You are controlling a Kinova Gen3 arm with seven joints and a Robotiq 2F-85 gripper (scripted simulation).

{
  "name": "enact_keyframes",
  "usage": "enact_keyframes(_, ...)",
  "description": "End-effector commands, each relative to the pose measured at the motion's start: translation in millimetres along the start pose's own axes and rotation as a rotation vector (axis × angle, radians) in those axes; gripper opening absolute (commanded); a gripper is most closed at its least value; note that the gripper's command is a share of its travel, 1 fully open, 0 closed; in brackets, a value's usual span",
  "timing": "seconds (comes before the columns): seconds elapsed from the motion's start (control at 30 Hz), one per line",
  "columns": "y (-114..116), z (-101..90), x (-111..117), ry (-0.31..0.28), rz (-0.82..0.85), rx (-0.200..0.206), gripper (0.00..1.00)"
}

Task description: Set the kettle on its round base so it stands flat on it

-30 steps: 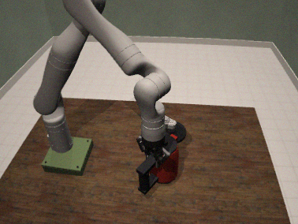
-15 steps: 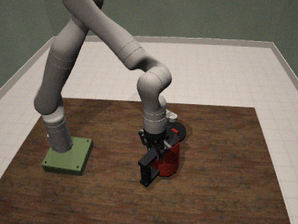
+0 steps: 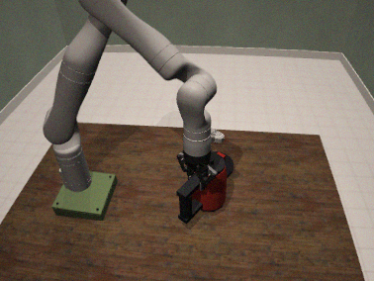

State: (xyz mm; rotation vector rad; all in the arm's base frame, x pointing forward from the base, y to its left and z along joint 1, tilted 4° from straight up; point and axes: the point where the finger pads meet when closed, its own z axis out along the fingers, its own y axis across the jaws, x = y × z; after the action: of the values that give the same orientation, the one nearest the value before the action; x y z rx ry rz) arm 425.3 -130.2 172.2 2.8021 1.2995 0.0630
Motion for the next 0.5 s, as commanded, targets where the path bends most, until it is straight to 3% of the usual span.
enact_keyframes(0.0, -6.0, -1.5, 13.6, 0.004, -0.017, -0.002, 0.0)
enact_keyframes(0.47, -26.1, -1.7, 51.1, 0.004, -0.017, -0.002, 0.0)
